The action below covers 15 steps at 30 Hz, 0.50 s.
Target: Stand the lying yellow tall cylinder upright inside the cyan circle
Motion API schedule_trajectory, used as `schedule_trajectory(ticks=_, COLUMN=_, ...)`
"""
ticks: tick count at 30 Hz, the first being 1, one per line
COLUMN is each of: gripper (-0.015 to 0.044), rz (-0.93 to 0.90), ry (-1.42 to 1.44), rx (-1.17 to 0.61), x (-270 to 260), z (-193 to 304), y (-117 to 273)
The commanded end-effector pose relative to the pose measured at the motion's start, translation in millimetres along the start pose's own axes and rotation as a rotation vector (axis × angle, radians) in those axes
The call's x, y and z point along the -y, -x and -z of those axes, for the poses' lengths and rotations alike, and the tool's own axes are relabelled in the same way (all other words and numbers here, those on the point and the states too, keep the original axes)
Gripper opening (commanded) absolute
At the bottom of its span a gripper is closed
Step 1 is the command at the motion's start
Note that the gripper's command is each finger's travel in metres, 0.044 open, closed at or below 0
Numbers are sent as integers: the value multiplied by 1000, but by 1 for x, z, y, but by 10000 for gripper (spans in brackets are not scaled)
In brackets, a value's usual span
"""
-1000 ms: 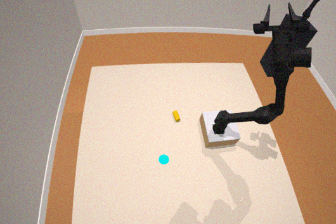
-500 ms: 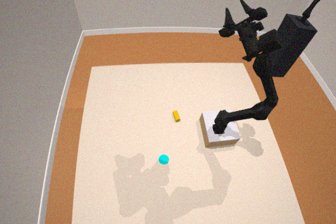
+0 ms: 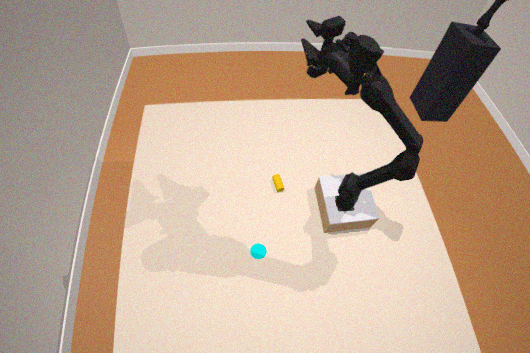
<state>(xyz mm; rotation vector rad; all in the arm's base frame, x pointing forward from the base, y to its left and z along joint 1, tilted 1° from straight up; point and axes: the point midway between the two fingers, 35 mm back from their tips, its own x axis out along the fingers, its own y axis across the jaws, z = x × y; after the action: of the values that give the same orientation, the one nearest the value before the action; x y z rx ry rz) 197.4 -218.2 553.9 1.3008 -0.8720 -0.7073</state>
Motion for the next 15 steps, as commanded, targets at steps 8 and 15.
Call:
schedule_trajectory(ticks=8, gripper=309, rz=271, ry=231, rx=-126, x=96, z=39, y=-35)
schedule_trajectory(ticks=15, gripper=309, rz=450, ry=372, rx=-228, x=163, z=59, y=-45)
